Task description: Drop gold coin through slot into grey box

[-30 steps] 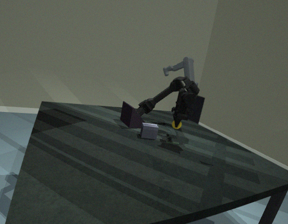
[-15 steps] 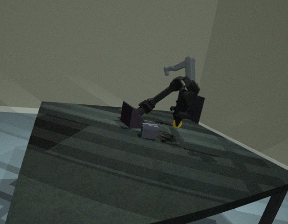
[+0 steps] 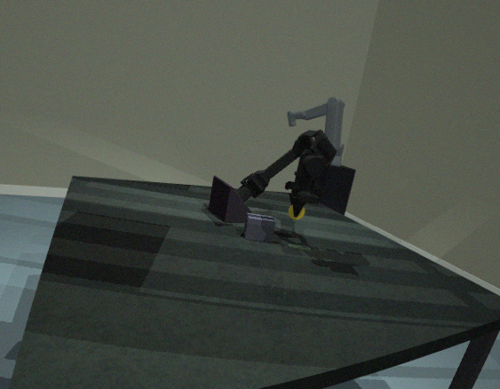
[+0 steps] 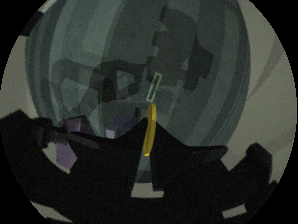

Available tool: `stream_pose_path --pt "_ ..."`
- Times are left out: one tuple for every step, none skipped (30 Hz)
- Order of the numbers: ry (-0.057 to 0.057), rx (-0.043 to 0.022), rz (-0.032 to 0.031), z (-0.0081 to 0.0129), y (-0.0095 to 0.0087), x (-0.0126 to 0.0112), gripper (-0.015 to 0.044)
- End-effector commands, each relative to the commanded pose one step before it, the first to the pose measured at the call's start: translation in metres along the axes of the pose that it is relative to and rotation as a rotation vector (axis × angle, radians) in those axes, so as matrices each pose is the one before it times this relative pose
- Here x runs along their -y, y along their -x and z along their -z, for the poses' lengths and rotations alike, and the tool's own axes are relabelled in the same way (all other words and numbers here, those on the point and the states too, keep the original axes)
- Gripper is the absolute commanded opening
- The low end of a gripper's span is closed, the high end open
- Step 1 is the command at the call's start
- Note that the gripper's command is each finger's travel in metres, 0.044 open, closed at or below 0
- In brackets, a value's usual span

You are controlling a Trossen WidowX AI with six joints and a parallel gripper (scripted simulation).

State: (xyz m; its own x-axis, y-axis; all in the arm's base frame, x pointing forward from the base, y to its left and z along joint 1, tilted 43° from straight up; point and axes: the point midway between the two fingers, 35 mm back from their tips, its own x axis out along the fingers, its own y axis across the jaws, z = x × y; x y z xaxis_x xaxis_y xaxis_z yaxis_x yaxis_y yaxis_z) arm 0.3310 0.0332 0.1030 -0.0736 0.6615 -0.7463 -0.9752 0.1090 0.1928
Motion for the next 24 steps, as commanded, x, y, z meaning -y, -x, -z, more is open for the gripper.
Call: stream_pose_path --pt "-0.0013 -0.00605 0.00023 0.01085 0.00026 -0.00286 0.0" --pt "-0.0001 -0.00033 0.00001 0.00256 0.00006 -0.00069 0.0" --pt "-0.0001 -0.0003 -0.00001 0.00254 0.00005 -0.00071 0.0" --pt "-0.0001 -0.00028 -0.00003 0.00253 0.00004 -0.00074 0.0" --pt "-0.0001 -0.00025 -0.00004 0.00252 0.00003 -0.00076 0.0" --pt "-0.0001 -0.00022 -0.00006 0.0025 0.00002 -0.00078 0.0" --pt "-0.0001 -0.00019 -0.00007 0.00249 0.00002 -0.0008 0.0" --pt "-0.0001 -0.00016 -0.00009 0.00247 0.00001 -0.00082 0.0" --pt "-0.0001 -0.00014 -0.00011 0.00253 0.0 -0.00087 0.0" --pt "-0.0001 -0.0001 -0.00012 0.00252 -0.00001 -0.00089 0.0" --pt "-0.0001 -0.00007 -0.00014 0.0025 -0.00002 -0.00092 0.0" --pt "-0.0001 -0.00004 -0.00015 0.00248 -0.00003 -0.00094 0.0" --pt "0.0 -0.00001 -0.00017 0.00247 -0.00003 -0.00096 0.0" --pt "0.0 0.00002 -0.00018 0.00245 -0.00004 -0.00098 0.0" --pt "0.0 0.00005 -0.0002 0.00243 -0.00005 -0.00101 0.0" --pt "0.0 0.00009 -0.00021 0.00242 -0.00006 -0.00103 0.0" --pt "0.0 0.00012 -0.00022 0.0024 -0.00007 -0.00105 0.0" --pt "0.0 0.00015 -0.00024 0.00238 -0.00008 -0.00107 0.0" --pt "0.0 0.00018 -0.00025 0.00236 -0.00009 -0.00109 0.0" --pt "0.0 0.00022 -0.00026 0.00235 -0.0001 -0.00111 0.0" --pt "0.0 0.00025 -0.00027 0.00233 -0.0001 -0.00113 0.0" --pt "0.0 0.00028 -0.00028 0.00231 -0.00011 -0.00115 0.0" --pt "0.0 0.00031 -0.00029 0.00229 -0.00012 -0.00117 0.0" --pt "0.0 0.00035 -0.0003 0.00227 -0.00013 -0.00119 0.0"
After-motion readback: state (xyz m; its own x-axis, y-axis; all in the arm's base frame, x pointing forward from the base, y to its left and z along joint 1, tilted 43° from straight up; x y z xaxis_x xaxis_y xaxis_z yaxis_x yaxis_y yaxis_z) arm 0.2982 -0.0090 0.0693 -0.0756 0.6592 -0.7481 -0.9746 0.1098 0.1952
